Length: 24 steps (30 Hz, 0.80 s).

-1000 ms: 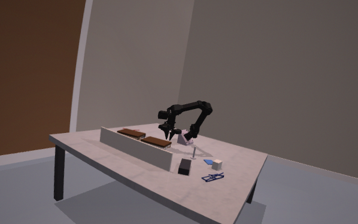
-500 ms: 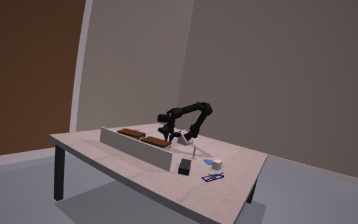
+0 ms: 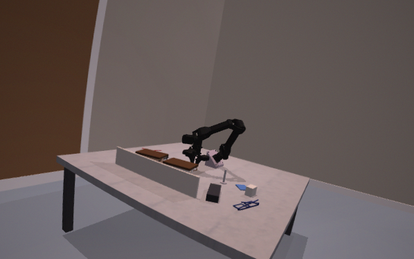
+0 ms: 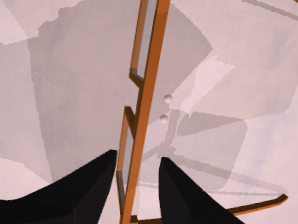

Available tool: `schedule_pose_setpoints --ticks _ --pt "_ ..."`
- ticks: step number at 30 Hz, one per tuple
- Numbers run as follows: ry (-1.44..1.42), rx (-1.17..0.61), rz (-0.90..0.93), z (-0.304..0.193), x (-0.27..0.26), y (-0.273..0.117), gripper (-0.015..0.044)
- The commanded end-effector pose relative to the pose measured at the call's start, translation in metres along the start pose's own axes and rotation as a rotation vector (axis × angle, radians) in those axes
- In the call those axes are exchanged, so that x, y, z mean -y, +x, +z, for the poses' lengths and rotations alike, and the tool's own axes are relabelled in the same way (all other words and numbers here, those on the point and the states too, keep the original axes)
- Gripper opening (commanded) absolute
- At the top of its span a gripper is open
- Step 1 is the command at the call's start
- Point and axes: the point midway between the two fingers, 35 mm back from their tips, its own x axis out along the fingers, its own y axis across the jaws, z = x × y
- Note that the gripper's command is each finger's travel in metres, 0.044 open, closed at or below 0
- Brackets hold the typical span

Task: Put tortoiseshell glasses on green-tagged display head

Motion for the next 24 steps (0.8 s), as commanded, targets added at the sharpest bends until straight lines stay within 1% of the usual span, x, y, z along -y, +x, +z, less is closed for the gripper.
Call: schedule_pose_setpoints --ticks 1,16,24 --pt "-0.001 0.000 0.000 0.0002 -0.0001 -0.0004 0.0100" --pt "-0.001 0.000 0.000 0.0002 -0.0001 -0.0004 0.0000" --pt "-0.001 0.000 -0.001 0.0007 0.0001 -0.0031 0.0000"
